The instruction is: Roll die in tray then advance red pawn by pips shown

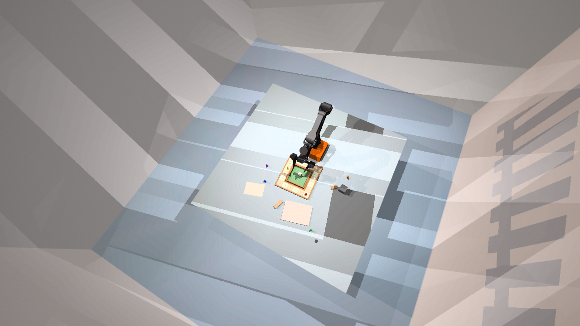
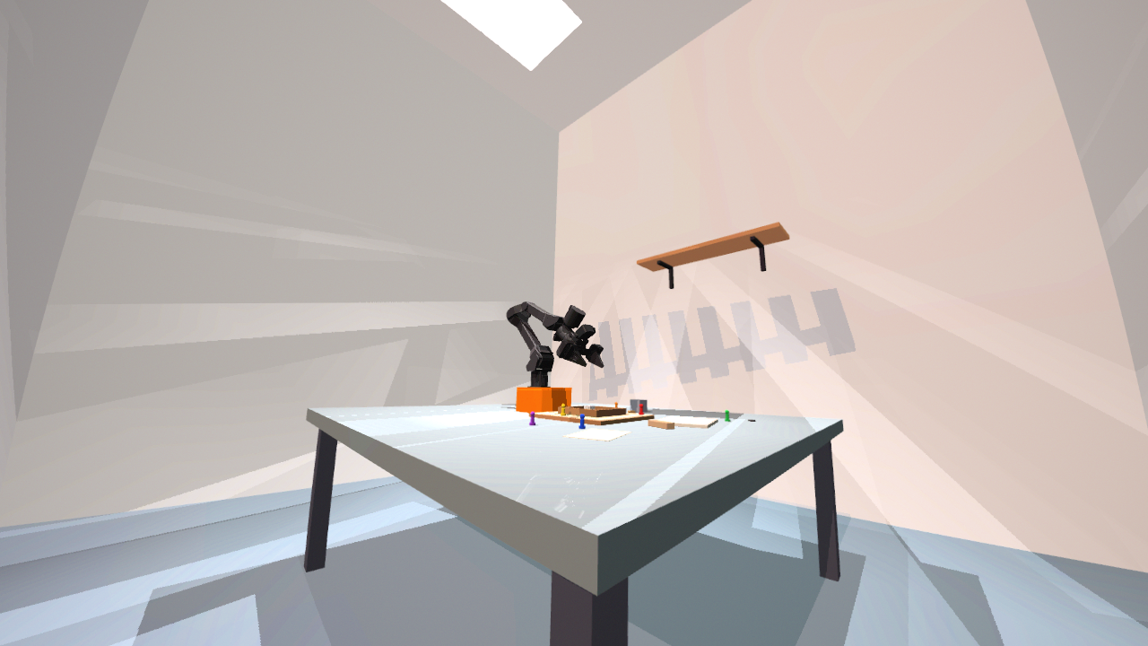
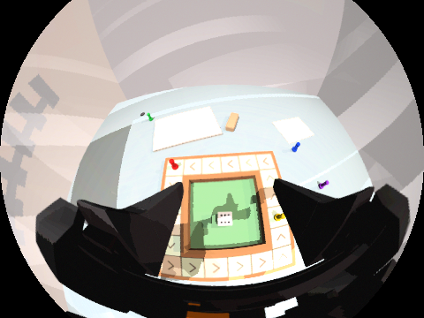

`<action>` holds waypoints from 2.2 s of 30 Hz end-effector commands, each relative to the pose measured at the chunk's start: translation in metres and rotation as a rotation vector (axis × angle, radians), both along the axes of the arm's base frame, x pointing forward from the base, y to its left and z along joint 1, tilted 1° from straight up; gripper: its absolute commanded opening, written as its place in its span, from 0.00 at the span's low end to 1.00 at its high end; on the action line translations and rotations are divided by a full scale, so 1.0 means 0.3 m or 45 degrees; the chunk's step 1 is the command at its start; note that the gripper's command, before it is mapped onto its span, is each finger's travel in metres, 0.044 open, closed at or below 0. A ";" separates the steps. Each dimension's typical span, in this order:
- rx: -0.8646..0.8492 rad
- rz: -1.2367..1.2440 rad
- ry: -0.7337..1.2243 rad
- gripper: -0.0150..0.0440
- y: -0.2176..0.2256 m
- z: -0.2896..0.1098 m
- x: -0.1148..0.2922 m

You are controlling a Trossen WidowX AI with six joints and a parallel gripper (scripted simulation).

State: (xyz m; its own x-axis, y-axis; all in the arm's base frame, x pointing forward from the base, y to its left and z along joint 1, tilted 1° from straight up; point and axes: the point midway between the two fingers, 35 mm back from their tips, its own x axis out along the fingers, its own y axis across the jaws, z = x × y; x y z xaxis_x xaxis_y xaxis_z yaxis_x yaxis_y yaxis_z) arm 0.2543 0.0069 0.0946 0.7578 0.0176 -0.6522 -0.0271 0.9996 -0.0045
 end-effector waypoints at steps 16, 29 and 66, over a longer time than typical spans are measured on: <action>-0.024 -0.012 1.024 1.00 -0.003 -0.142 0.061; -0.080 0.187 1.029 0.60 0.224 -0.156 0.302; -0.129 0.240 1.075 0.59 0.397 -0.386 0.424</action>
State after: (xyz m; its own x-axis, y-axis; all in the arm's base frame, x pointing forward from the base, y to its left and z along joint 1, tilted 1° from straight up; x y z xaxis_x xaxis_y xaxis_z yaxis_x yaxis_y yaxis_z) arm 0.3827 0.1270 -0.0144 0.0163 0.0117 -0.9998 -0.2307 0.9730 0.0077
